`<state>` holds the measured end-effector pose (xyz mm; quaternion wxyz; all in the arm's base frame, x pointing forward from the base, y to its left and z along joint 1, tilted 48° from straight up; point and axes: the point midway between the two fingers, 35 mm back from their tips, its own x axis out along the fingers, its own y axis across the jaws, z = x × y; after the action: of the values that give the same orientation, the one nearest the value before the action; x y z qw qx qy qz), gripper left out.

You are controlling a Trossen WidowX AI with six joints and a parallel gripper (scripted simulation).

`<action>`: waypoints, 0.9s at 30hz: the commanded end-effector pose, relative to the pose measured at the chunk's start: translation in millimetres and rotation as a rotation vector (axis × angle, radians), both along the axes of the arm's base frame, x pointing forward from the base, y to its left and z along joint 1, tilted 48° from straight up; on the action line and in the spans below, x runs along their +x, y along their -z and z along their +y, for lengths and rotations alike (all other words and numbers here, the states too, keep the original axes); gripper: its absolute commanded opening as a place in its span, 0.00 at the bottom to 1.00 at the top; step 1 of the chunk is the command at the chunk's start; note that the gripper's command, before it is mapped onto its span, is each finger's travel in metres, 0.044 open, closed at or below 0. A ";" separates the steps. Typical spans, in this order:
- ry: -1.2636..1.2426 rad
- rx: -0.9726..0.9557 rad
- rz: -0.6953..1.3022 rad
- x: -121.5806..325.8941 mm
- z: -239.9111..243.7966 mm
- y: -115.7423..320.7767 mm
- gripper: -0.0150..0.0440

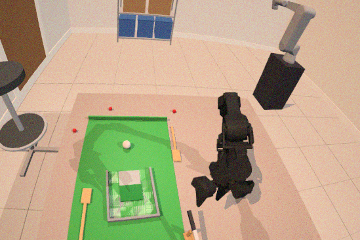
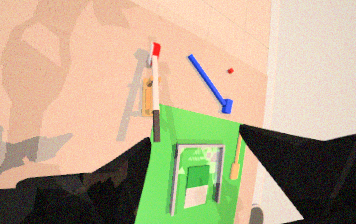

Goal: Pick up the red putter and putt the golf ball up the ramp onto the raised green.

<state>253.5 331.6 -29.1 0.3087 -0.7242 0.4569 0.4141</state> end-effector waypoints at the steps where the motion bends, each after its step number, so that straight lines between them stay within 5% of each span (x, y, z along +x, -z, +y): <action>1: 0.196 -0.149 0.052 8.5 -48.4 51.5 1.00; 7: 0.403 -0.334 0.101 6.0 -107.7 102.1 1.00; 27: 0.409 -0.340 0.102 6.4 -127.8 122.6 1.00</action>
<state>259.2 207.8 -148.5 0.2382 -0.6350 0.6725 0.2964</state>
